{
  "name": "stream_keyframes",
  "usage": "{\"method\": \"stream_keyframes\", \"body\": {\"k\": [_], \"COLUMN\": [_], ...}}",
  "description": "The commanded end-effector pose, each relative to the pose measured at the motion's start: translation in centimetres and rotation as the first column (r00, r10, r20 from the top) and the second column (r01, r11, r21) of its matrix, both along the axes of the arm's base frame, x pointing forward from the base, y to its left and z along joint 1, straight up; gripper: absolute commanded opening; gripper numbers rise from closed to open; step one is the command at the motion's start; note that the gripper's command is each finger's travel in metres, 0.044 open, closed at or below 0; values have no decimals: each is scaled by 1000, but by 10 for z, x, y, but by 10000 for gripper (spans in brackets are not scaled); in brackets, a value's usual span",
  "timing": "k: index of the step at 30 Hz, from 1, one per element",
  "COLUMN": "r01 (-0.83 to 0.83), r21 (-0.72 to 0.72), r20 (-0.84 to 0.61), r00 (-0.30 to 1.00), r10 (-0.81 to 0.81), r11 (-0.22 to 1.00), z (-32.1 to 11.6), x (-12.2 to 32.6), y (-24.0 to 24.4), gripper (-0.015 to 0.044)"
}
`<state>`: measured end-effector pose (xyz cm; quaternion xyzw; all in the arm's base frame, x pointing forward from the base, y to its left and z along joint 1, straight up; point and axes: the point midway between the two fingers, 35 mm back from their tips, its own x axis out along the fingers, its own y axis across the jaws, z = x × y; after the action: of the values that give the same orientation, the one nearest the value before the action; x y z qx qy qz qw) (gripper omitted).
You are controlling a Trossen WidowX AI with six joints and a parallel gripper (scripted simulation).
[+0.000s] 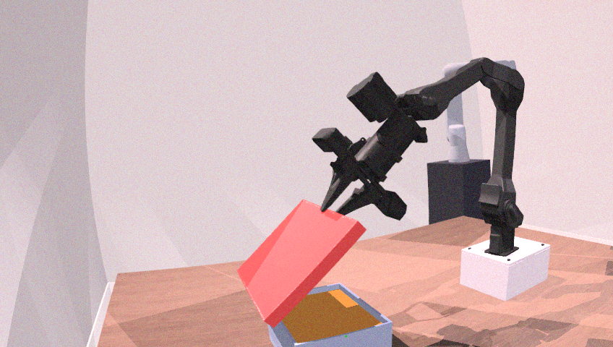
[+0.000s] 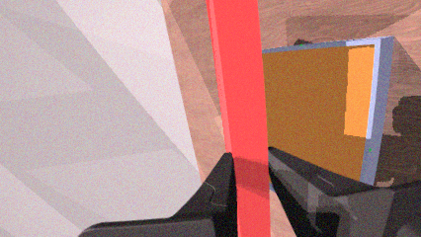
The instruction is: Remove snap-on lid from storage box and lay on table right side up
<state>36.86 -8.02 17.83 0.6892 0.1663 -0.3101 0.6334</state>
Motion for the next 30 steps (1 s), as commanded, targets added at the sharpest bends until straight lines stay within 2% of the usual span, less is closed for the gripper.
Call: {"method": "stream_keyframes", "body": {"k": [1,30], "r01": [-5,-5], "r21": [-3,-7], "r20": [14,12], "r00": [1000,1000], "r10": [5,5], "r11": [1000,1000], "z": [4,3], "x": [-2,-21], "y": [-8,-63], "gripper": [0,0]}}
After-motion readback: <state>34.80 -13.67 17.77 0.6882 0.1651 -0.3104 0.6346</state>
